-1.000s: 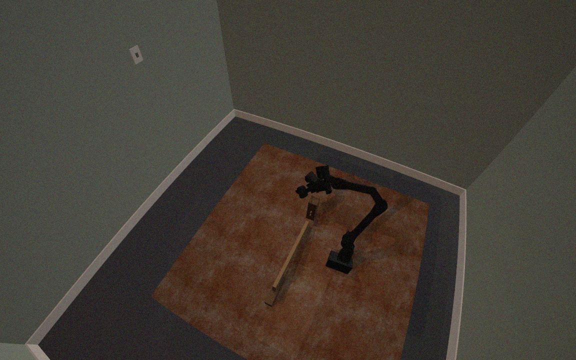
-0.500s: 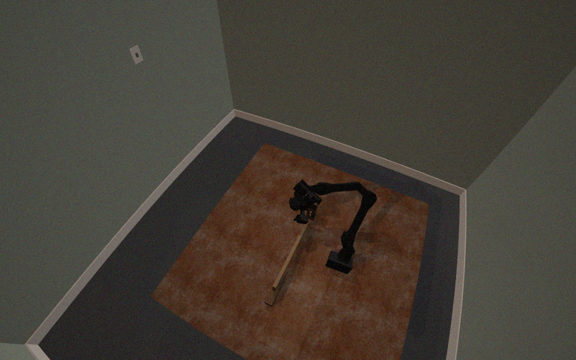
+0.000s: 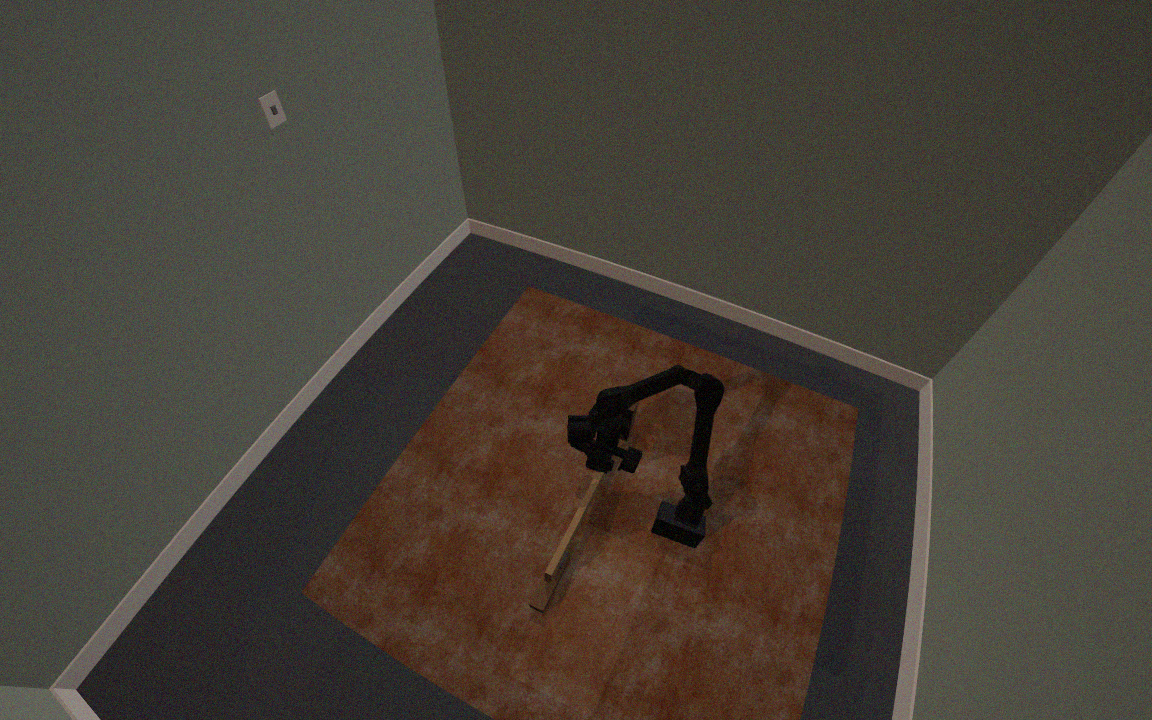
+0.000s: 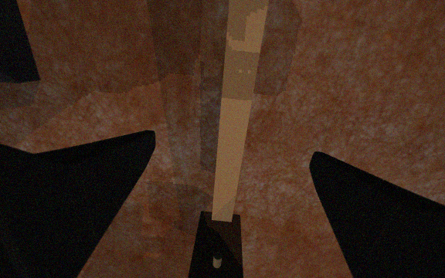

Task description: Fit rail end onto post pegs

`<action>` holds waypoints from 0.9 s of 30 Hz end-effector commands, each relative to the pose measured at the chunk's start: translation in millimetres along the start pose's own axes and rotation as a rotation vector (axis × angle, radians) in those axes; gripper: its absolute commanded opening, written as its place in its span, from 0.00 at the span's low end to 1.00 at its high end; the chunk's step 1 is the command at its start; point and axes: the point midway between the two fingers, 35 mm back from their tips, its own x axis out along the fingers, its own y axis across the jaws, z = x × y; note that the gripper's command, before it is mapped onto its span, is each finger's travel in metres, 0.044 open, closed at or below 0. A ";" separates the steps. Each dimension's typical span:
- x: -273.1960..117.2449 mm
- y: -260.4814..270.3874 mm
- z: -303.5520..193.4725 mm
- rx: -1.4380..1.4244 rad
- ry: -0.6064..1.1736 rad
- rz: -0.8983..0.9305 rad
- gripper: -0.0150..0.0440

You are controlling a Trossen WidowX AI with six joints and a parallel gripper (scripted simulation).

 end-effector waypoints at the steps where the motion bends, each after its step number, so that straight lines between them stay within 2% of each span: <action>1: -0.3 0.6 0.0 -0.029 0.012 0.006 1.00; 27: 37.7 -1.4 0.5 -0.029 0.010 0.005 1.00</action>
